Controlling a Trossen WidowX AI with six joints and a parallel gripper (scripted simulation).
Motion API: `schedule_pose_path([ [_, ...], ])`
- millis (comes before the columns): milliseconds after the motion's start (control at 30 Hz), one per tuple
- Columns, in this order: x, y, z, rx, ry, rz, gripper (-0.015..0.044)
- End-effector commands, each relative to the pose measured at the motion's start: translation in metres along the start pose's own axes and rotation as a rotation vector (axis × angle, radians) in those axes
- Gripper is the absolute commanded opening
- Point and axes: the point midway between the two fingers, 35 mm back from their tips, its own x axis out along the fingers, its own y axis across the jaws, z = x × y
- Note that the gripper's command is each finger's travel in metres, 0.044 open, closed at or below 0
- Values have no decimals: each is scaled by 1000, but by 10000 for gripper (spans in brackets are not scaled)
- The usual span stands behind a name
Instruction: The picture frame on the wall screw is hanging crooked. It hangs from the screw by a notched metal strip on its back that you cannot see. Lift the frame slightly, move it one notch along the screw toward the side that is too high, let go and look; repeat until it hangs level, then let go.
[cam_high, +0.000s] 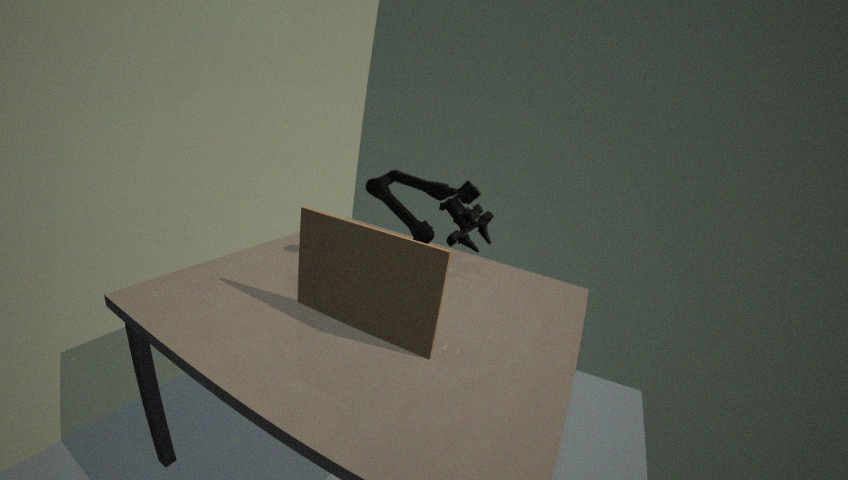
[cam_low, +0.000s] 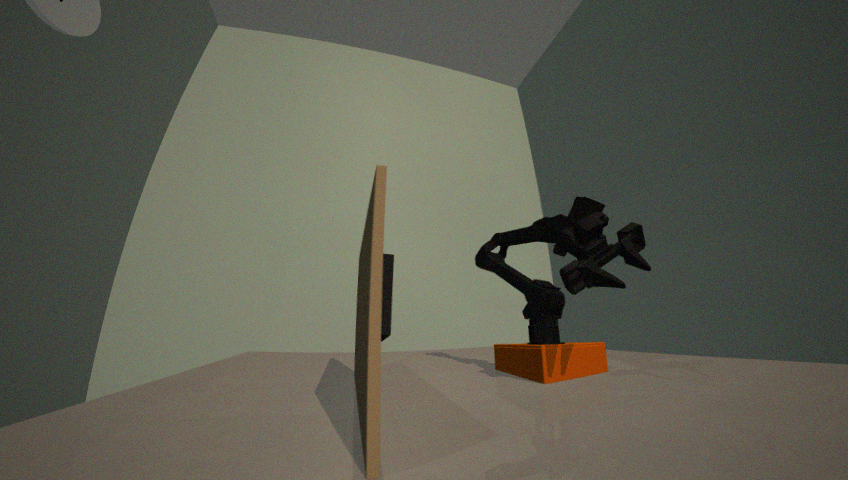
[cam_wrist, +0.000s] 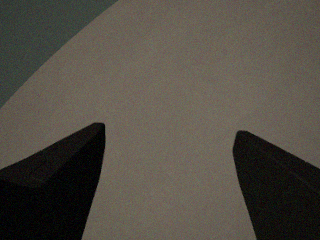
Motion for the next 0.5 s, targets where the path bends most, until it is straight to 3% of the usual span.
schedule_pose_path([
  [0, -9, -37, 41, 289, -278, -77, 260],
  [233, -64, -126, 93, 883, -928, -138, 260],
  [467, -138, -196, 84, 1321, -1596, -39, 260],
])
